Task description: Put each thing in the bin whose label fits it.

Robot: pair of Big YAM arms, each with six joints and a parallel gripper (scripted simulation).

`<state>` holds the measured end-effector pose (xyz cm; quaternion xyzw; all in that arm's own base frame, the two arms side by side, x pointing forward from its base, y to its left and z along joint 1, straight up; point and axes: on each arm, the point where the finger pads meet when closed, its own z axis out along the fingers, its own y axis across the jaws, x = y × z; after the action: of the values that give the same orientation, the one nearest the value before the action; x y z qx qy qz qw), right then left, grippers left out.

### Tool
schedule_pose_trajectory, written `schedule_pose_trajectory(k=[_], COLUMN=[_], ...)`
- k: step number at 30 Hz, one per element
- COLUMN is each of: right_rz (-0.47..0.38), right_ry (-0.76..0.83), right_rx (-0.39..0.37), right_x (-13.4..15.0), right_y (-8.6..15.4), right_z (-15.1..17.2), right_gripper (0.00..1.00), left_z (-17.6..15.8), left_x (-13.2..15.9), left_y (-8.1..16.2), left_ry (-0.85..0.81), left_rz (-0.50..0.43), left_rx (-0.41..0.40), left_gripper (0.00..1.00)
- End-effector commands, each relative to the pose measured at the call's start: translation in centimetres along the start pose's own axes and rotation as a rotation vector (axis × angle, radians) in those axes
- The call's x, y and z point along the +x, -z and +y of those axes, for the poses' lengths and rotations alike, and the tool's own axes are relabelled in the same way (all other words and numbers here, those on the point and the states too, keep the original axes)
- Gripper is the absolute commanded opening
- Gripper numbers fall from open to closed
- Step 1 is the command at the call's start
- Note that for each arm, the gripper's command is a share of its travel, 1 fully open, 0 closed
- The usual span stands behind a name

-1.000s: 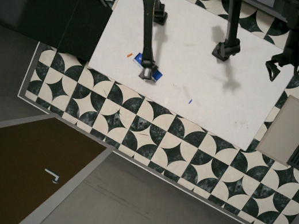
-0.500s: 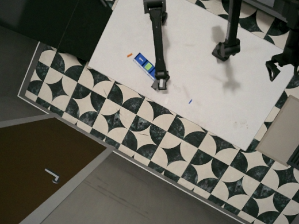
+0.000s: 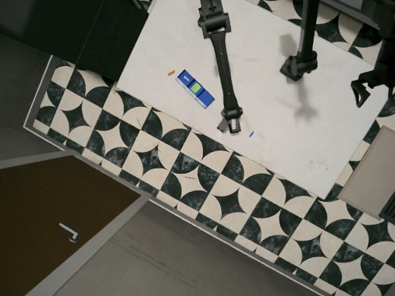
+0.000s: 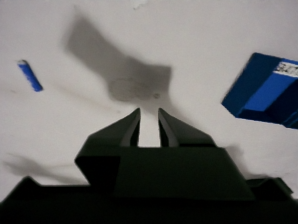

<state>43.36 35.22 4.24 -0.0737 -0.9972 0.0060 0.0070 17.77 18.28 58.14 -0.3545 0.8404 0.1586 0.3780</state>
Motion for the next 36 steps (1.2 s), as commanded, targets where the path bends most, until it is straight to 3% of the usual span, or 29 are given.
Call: schedule_pose_trajectory(k=[1,21,26,27,31,33,36], right_rz=[-0.033,-0.032,-0.032,-0.062,-0.061,-0.044,-0.050], right_ry=[-0.024,-0.024,-0.047,-0.046,-0.033,-0.025,-0.015], right_rx=[-0.036,-0.040,-0.040,-0.085,-0.082,-0.058,-0.068], right_x=[-1.8,-2.5,-4.1,-4.2,-4.3,-3.8,-2.8], right_y=[2.2,2.6,2.8,6.7,6.6,4.6,5.5], right_z=[4.5,19.0,18.4,18.5,18.4,18.7,19.4], right_gripper=[0.23,0.23,0.23,0.23,0.23,0.23,0.23], left_z=[-0.4,-0.4,-0.4,-0.4,-0.4,-0.4,-0.4], left_x=[-0.8,-0.8,-0.8,-0.8,-0.8,-0.8,-0.8], left_y=[2.3,2.3,2.3,2.3,2.3,2.3,2.3], left_ry=[-0.009,-0.009,-0.009,-0.009,-0.009,-0.009,-0.009], left_rz=[-0.042,-0.042,-0.042,-0.042,-0.042,-0.042,-0.042], left_rx=[0.009,0.009,0.009,0.009,0.009,0.009,0.009], left_gripper=[1.00,1.00,1.00,1.00,1.00,1.00,1.00])
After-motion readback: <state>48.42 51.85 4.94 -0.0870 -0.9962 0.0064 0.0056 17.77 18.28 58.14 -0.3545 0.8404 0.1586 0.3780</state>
